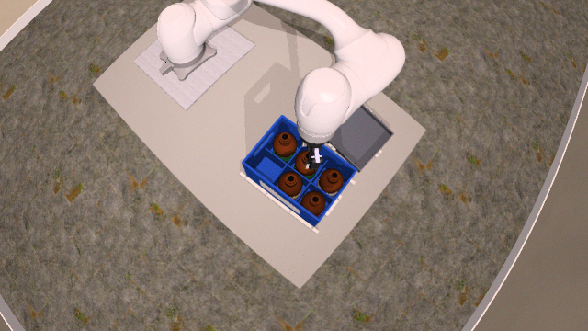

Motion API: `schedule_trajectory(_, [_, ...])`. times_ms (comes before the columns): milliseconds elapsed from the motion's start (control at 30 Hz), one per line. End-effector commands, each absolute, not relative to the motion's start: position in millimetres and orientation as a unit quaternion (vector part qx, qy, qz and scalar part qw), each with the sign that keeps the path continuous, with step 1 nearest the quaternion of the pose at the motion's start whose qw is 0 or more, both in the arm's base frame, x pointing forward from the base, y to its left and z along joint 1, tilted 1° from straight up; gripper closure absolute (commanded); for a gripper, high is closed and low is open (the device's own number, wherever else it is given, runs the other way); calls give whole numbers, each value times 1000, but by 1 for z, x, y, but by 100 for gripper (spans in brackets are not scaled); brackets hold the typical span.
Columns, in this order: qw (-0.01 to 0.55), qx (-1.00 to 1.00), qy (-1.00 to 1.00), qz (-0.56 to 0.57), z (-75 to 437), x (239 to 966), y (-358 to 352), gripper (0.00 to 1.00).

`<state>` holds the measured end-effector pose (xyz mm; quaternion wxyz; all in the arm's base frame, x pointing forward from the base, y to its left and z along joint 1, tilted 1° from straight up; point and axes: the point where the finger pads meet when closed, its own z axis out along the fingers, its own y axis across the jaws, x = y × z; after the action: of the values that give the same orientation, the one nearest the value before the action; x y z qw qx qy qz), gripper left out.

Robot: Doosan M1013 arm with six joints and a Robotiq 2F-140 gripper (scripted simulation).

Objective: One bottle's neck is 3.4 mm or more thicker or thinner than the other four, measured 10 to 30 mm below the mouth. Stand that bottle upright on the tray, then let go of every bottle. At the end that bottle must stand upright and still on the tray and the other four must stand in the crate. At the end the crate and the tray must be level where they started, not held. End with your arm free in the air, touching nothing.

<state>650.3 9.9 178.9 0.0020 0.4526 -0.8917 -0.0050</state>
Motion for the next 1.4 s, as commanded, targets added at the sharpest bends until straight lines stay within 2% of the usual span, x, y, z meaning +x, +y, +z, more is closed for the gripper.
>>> schedule_trajectory(0, [2,453,-892,-5,187,650,10,62])
schedule_trajectory(567, [2,453,-892,-5,234,651,10,62])
schedule_trajectory(1000, [2,453,-892,-5,242,651,9,62])
schedule_trajectory(1033, [2,453,-892,-5,242,651,9,100])
schedule_trajectory(1367, [2,453,-892,-5,242,651,9,100])
